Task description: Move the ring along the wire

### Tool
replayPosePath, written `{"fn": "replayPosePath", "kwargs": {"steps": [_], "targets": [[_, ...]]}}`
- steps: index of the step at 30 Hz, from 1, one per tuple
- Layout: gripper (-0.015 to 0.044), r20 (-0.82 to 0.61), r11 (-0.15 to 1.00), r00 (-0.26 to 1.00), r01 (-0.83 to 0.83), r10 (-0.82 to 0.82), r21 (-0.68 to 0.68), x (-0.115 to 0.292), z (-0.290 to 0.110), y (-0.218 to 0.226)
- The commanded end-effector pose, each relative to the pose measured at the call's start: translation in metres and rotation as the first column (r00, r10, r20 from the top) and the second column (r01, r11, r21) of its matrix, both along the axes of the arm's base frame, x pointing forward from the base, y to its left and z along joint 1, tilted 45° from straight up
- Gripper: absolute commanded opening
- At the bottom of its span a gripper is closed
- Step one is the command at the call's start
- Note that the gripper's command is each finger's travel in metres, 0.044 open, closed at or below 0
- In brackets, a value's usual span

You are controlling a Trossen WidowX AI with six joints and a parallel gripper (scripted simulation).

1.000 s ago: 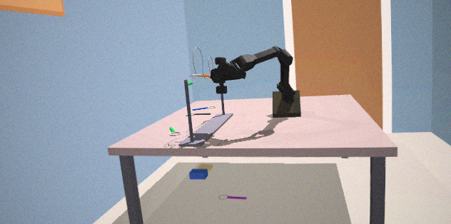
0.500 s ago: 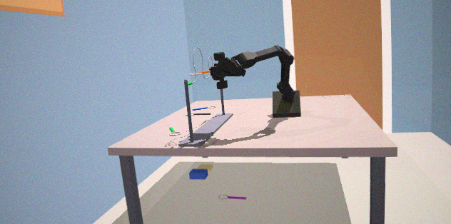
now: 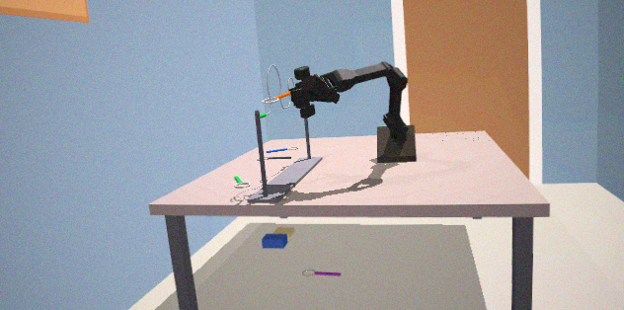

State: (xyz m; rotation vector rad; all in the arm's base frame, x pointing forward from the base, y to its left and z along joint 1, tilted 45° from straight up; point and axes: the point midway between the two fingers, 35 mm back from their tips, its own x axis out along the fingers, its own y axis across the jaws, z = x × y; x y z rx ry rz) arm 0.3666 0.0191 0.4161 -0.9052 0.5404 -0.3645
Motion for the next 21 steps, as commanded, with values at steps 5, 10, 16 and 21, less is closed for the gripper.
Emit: {"fn": "replayPosePath", "kwargs": {"steps": [5,10,16,21], "targets": [[-0.015,-0.001,0.997,1.0,0.007,-0.007,-0.074,-0.002,0.014,-0.009],[-0.015,-0.006,0.995,1.0,0.006,-0.007,-0.102,-0.002,0.019,-0.011],[-0.015,-0.011,0.992,1.0,0.005,-0.007,-0.128,-0.002,0.024,-0.014],[-0.015,-0.014,0.989,1.0,0.004,-0.006,-0.146,-0.003,0.028,-0.015]]}}
